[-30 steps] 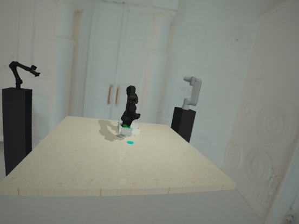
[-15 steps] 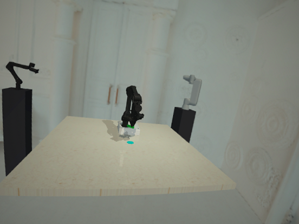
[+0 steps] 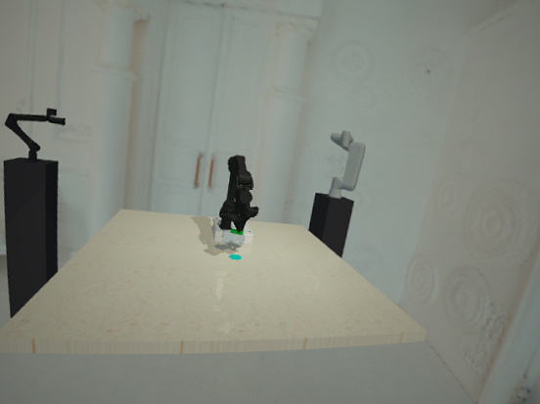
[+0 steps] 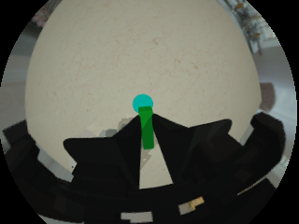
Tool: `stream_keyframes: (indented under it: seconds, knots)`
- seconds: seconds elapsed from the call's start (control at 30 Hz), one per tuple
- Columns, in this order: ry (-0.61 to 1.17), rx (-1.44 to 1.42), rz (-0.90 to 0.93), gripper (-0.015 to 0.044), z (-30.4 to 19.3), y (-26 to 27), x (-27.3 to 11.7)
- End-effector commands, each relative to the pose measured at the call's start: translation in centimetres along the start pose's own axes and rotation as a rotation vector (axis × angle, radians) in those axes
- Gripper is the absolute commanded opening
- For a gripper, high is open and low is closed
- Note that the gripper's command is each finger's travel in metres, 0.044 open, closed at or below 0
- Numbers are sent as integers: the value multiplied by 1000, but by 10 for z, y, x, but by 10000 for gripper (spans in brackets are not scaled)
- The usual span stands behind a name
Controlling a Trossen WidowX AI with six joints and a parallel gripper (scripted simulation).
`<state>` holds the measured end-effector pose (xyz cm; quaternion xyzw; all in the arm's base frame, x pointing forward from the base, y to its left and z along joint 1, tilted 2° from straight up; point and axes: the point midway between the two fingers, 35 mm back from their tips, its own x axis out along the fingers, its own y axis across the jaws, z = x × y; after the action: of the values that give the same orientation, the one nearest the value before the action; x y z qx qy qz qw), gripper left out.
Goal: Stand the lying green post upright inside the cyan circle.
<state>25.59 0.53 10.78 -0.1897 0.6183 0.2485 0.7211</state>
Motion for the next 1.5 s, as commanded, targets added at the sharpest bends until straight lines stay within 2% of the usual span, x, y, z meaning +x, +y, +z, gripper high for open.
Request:
stream_keyframes:
  seconds: [0.0, 1.47]
  knots:
    - [-33, 19, 7, 23, 2, -1, 2]
    - [-353, 125, 69, 23, 12, -19, 24]
